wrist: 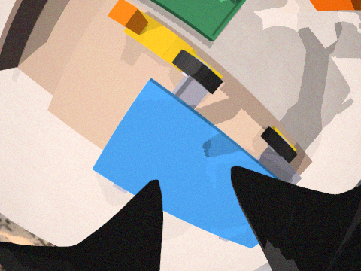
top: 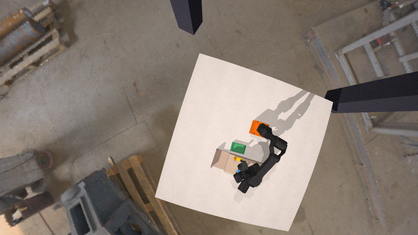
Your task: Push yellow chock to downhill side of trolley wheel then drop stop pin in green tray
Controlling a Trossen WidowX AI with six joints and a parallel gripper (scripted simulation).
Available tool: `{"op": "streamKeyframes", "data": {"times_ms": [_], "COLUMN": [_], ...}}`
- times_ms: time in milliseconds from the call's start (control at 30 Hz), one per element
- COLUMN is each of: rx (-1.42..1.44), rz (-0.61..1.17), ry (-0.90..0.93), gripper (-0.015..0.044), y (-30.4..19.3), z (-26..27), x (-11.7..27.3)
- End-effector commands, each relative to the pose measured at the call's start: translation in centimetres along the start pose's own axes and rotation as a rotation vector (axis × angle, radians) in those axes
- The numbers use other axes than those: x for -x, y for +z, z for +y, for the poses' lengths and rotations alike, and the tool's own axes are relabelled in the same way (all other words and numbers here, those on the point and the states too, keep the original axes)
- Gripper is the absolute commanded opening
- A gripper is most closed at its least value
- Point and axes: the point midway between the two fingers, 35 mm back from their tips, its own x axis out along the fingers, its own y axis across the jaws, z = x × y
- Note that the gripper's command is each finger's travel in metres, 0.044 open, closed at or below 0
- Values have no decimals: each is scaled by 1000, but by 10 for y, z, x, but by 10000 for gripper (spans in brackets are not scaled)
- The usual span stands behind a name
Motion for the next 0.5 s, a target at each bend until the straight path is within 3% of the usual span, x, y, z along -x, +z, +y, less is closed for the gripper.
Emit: {"op": "streamKeyframes", "data": {"times_ms": [0, 333, 467], "rx": [207, 730, 763], "rz": [25, 102, 109], "ry": [-39, -160, -169], "gripper": [190, 190, 190], "y": [-28, -88, -91], "z": [-21, -91, -96], "x": [2, 5, 5]}}
